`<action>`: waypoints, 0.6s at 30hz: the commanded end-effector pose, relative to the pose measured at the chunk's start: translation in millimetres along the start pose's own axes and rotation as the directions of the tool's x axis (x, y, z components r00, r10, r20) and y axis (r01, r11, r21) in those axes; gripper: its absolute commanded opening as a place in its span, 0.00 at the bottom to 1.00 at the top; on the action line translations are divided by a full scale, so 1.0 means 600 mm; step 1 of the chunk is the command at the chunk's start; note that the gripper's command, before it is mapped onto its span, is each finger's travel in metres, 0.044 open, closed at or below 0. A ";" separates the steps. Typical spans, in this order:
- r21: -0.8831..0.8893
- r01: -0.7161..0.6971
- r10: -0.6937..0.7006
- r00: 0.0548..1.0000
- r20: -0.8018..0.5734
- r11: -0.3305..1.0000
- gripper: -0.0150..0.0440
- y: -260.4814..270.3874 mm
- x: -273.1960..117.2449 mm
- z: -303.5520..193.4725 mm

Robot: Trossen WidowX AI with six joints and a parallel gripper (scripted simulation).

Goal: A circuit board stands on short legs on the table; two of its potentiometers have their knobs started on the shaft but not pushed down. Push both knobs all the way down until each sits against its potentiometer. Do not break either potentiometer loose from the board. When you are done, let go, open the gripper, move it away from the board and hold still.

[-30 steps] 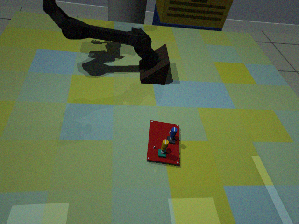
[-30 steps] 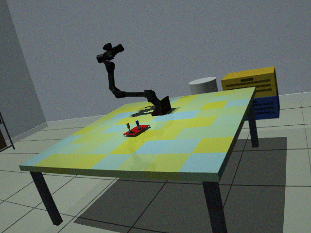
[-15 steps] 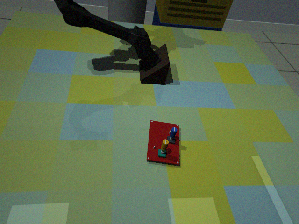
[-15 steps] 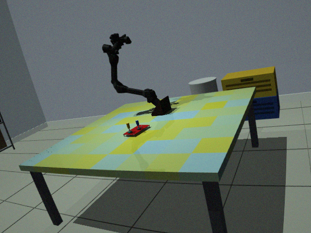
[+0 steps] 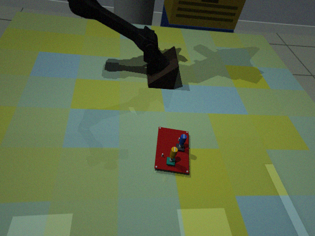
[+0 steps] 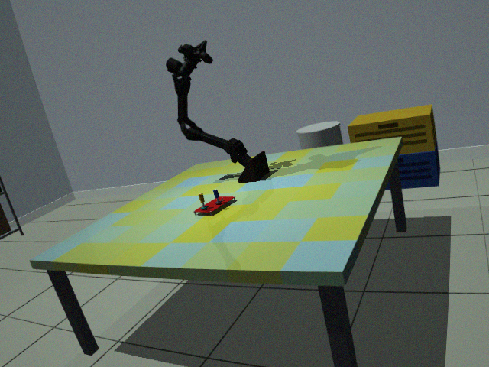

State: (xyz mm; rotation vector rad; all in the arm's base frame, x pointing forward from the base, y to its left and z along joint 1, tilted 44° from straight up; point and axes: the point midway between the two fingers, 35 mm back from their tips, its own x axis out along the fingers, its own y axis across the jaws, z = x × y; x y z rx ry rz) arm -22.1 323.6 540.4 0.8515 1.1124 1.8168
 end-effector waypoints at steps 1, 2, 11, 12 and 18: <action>0.034 0.086 -0.088 0.993 0.079 0.996 0.25 -0.046 0.005 0.042; 0.043 0.102 -0.106 0.990 0.092 0.994 0.25 -0.056 0.005 0.049; 0.148 0.263 -0.292 0.929 0.228 0.953 0.25 -0.166 -0.010 0.131; 0.153 0.274 -0.305 0.922 0.240 0.949 0.25 -0.175 -0.014 0.138; 0.203 0.342 -0.390 0.871 0.299 0.918 0.25 -0.228 -0.034 0.178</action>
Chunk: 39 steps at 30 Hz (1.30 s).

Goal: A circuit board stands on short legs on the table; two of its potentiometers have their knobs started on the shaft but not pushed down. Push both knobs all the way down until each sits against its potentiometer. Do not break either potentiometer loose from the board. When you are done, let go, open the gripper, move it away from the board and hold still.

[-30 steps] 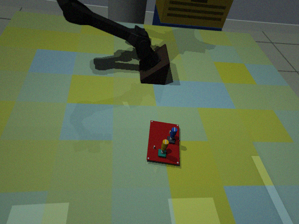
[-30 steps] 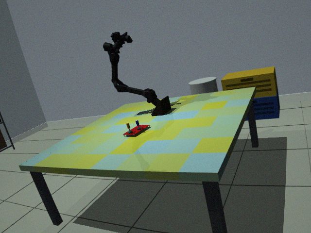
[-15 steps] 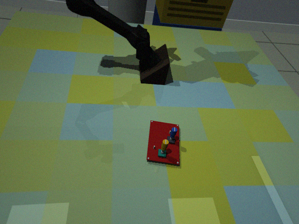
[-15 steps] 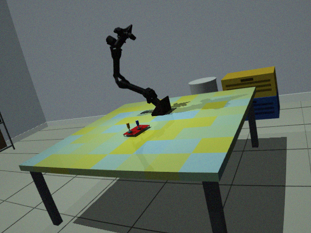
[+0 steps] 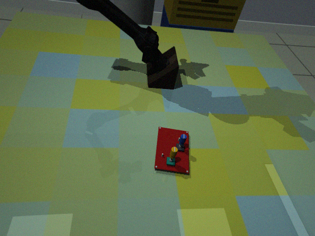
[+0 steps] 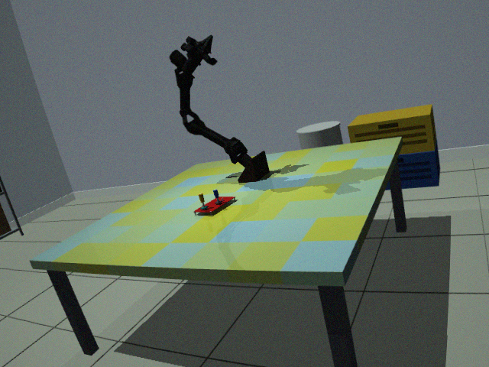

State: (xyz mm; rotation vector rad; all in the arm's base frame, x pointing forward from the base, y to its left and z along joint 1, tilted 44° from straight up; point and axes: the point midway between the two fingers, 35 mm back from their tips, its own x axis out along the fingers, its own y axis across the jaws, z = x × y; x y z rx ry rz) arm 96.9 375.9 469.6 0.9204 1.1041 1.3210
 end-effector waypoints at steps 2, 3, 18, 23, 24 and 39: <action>0.041 0.106 -0.109 0.991 0.074 0.994 0.25 -0.059 0.012 0.045; 0.053 0.129 -0.134 0.987 0.089 0.990 0.25 -0.071 0.014 0.055; 0.258 0.448 -0.508 0.824 0.253 0.856 0.25 -0.270 -0.003 0.179; 0.342 0.540 -0.632 0.723 0.279 0.769 0.25 -0.342 -0.025 0.215; 0.355 0.556 -0.654 0.702 0.283 0.751 0.25 -0.357 -0.031 0.223; 0.566 0.723 -0.918 0.316 0.239 0.396 0.25 -0.567 -0.158 0.300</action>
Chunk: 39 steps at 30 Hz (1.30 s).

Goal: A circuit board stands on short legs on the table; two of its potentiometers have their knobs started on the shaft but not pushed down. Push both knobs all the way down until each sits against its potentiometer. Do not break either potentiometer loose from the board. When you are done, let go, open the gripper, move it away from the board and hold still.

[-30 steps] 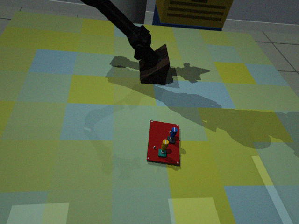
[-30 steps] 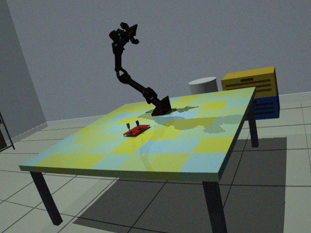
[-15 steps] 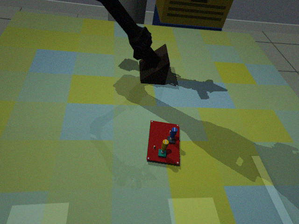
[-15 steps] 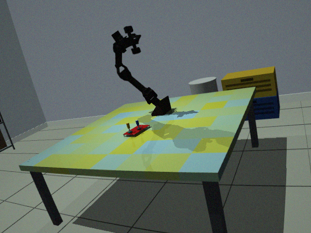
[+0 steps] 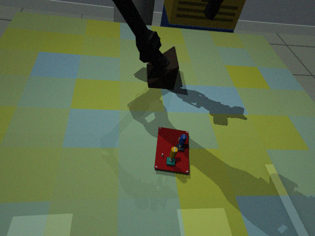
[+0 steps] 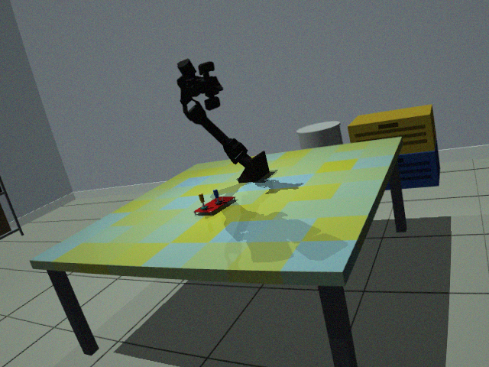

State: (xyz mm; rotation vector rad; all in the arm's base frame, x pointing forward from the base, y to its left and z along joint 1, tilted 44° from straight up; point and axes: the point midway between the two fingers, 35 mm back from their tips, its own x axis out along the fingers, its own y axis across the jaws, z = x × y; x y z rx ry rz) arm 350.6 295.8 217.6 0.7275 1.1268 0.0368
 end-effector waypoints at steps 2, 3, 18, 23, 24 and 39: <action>0.043 0.167 -0.170 0.984 0.057 0.985 0.25 -0.063 0.040 0.046; 0.052 0.198 -0.201 0.977 0.065 0.979 0.25 -0.075 0.046 0.054; 0.167 0.620 -0.640 0.758 0.123 0.766 0.25 -0.269 0.097 0.149; 0.188 0.738 -0.761 0.638 0.120 0.648 0.25 -0.336 0.099 0.174; 0.191 0.759 -0.782 0.612 0.118 0.622 0.25 -0.349 0.098 0.179; 0.176 0.938 -0.954 0.286 0.087 0.297 0.25 -0.489 0.078 0.223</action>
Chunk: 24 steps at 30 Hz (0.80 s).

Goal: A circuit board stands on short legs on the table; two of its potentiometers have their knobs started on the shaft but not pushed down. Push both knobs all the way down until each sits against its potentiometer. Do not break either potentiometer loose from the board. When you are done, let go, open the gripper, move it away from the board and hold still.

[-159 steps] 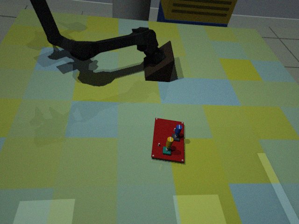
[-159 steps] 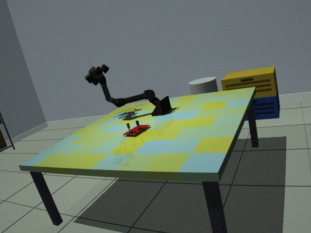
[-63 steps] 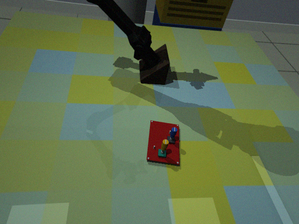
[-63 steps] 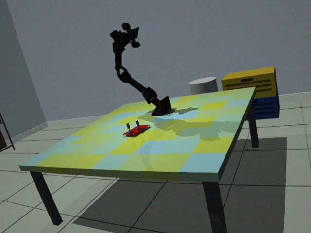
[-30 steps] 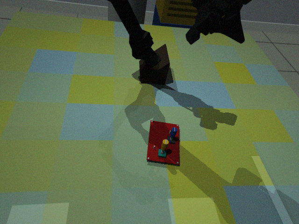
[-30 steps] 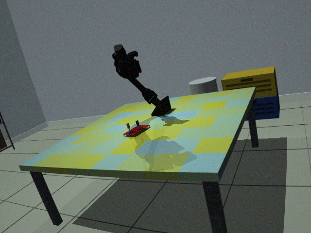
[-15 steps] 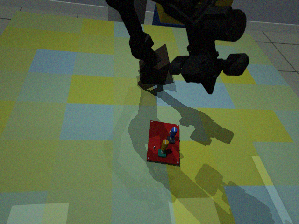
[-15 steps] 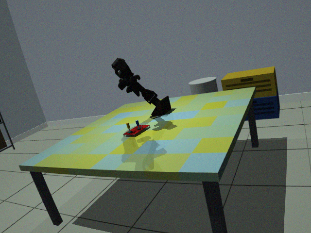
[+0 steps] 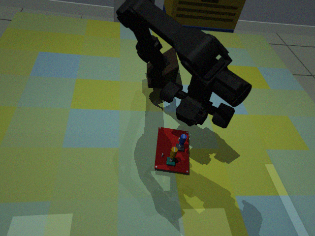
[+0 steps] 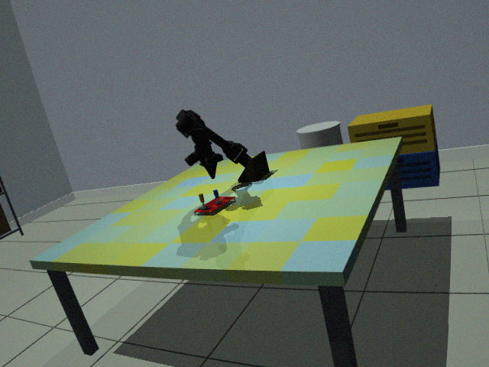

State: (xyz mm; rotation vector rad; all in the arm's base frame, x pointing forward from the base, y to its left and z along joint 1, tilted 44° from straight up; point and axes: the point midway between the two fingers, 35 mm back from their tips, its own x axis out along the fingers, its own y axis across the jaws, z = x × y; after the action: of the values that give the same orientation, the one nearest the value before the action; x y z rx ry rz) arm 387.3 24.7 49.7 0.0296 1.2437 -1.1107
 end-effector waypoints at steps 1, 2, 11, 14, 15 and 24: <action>-0.007 0.033 -0.033 0.999 0.014 0.999 0.25 -0.005 0.006 0.006; -0.007 0.033 -0.033 0.999 0.014 0.999 0.25 -0.005 0.006 0.006; -0.007 0.033 -0.033 0.999 0.015 0.999 0.25 -0.006 0.039 0.007; -0.007 0.033 -0.033 0.999 0.015 0.999 0.25 -0.006 0.042 0.007; -0.007 0.033 -0.033 0.999 0.015 0.999 0.25 -0.007 0.043 0.007; -0.006 0.034 -0.034 0.999 0.016 0.999 0.25 -0.007 0.067 0.007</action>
State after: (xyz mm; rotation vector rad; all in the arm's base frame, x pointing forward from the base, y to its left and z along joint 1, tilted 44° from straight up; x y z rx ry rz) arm 384.5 -2.2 27.2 0.0023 1.2401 -1.1355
